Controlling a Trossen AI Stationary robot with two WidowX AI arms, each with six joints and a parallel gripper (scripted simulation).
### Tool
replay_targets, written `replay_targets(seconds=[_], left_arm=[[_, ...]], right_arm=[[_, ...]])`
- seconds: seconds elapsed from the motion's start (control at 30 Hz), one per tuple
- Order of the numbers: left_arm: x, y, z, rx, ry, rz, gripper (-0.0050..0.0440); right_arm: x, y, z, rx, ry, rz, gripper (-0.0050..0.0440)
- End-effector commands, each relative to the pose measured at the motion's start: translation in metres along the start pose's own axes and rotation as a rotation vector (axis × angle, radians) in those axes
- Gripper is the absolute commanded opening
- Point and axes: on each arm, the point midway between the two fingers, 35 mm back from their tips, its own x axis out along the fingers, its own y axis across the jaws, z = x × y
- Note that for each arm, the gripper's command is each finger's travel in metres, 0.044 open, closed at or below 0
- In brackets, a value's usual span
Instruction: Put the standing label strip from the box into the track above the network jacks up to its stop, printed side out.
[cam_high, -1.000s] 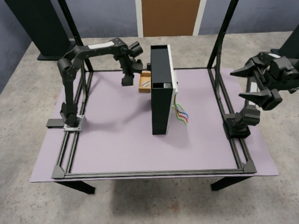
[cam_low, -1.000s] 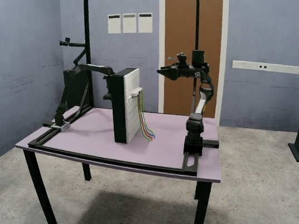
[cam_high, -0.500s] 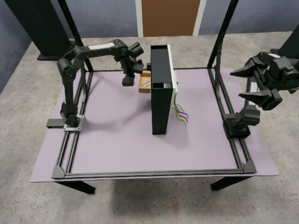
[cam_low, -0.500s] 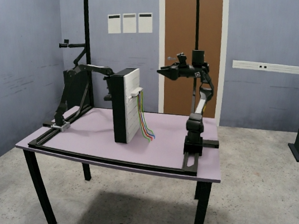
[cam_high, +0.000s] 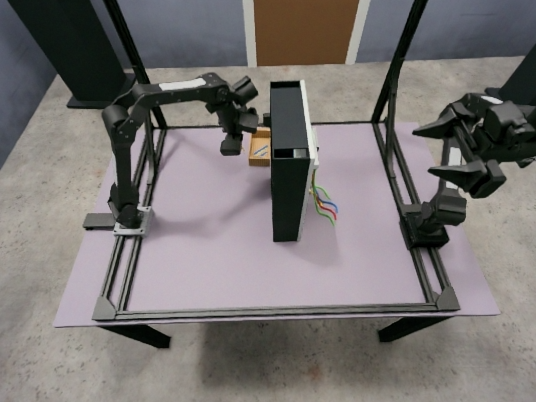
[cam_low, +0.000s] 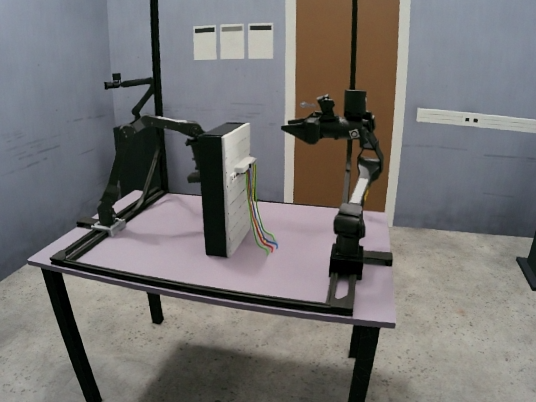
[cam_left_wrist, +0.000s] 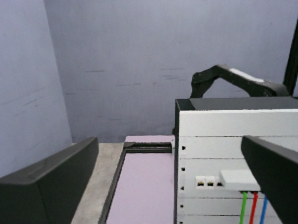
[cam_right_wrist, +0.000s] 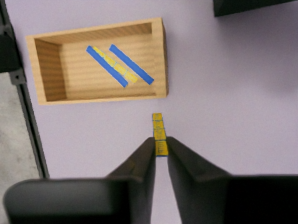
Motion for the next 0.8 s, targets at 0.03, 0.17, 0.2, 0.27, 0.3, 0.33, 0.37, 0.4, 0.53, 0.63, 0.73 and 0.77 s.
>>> replay_targets(seconds=[0.03,0.17,0.2,0.27,0.3,0.33,0.37,0.4,0.53,0.63,0.73,0.77], left_arm=[[0.0,0.0,0.002,0.002,-0.001,-0.002,0.044],[0.0,0.0,0.002,0.002,-0.001,-0.002,0.044],[0.0,0.0,0.002,0.002,-0.001,-0.002,0.044],[0.0,0.0,0.002,0.002,-0.001,-0.002,0.044],[0.0,0.0,0.002,0.002,-0.001,-0.002,0.044],[0.0,0.0,0.002,0.002,-0.001,-0.002,0.044],[0.0,0.0,0.002,0.002,-0.001,-0.002,0.044],[0.0,0.0,0.002,0.002,-0.001,-0.002,0.044],[0.0,0.0,0.002,0.002,-0.001,-0.002,0.044],[0.0,0.0,0.002,0.002,-0.001,-0.002,0.044],[0.0,0.0,0.002,0.002,-0.001,-0.002,0.044],[0.0,0.0,0.002,0.002,-0.001,-0.002,0.044]], right_arm=[[-0.01,0.004,0.003,0.017,-0.024,0.046,-0.005],[-0.01,0.006,0.004,0.023,-0.025,0.06,-0.005],[-0.01,0.006,0.004,0.023,-0.025,0.06,-0.005],[-0.009,0.007,0.004,0.027,-0.026,0.07,-0.005],[-0.009,0.007,0.004,0.029,-0.026,0.074,-0.005],[-0.008,0.008,0.005,0.031,-0.026,0.079,-0.005],[-0.008,0.008,0.005,0.033,-0.027,0.084,-0.005],[-0.008,0.009,0.005,0.035,-0.027,0.089,-0.005],[-0.007,0.011,0.006,0.043,-0.029,0.108,-0.005],[-0.006,0.013,0.007,0.048,-0.03,0.123,-0.005],[-0.006,0.014,0.007,0.052,-0.03,0.133,-0.005],[-0.006,0.014,0.007,0.052,-0.03,0.133,-0.005]])
